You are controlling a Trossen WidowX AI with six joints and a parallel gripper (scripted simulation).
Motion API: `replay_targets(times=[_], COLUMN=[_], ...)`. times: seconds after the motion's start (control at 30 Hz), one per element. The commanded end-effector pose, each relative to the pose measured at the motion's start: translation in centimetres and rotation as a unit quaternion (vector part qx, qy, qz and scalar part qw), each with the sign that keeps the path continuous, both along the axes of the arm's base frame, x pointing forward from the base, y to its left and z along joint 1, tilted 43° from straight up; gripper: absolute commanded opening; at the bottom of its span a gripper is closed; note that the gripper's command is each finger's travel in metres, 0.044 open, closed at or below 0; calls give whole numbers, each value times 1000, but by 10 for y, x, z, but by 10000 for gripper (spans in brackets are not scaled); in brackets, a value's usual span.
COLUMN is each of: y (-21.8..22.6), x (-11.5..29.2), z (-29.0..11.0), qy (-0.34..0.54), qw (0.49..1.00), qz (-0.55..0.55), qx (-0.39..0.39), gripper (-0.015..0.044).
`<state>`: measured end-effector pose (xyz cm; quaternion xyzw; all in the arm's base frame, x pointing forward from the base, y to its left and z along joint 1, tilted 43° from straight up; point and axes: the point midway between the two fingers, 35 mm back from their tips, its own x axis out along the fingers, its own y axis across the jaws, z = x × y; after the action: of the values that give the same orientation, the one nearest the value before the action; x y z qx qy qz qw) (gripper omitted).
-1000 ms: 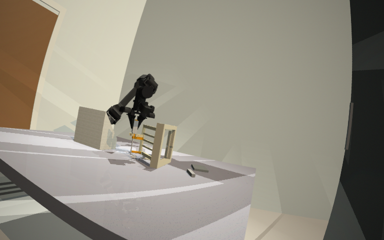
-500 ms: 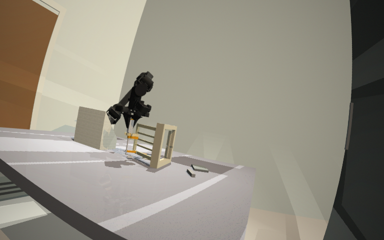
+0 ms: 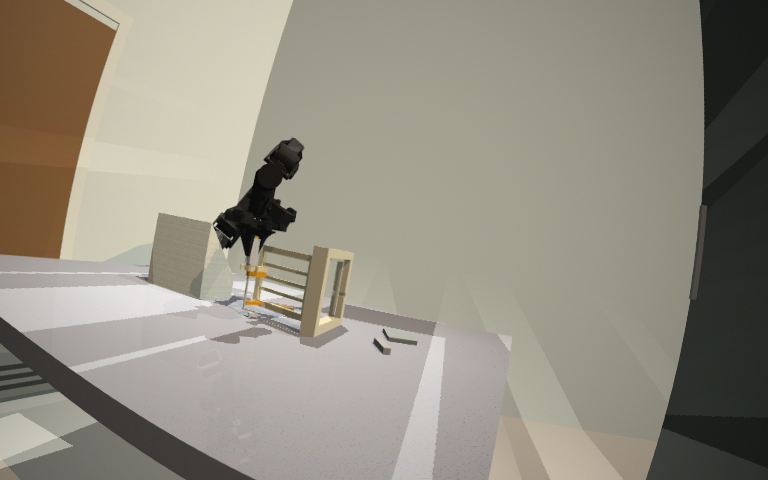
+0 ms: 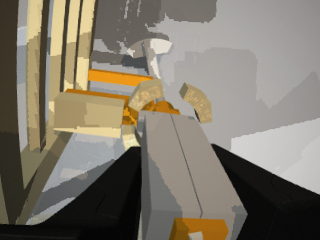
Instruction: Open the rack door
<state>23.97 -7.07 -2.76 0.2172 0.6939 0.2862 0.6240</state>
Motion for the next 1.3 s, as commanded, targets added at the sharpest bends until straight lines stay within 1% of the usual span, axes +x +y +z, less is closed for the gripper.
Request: replay_targets(times=[0.0, 0.57, 1.1, 1.27], y=[-8, -35, -36, -36], x=[4, 20, 21, 21], z=[-8, -35, -36, -36], qy=[-29, -115, -118, -118], qw=[999, 985, 984, 984], qz=[35, 131, 134, 134], qx=[4, 20, 20, 20], gripper=[21, 21, 21, 152])
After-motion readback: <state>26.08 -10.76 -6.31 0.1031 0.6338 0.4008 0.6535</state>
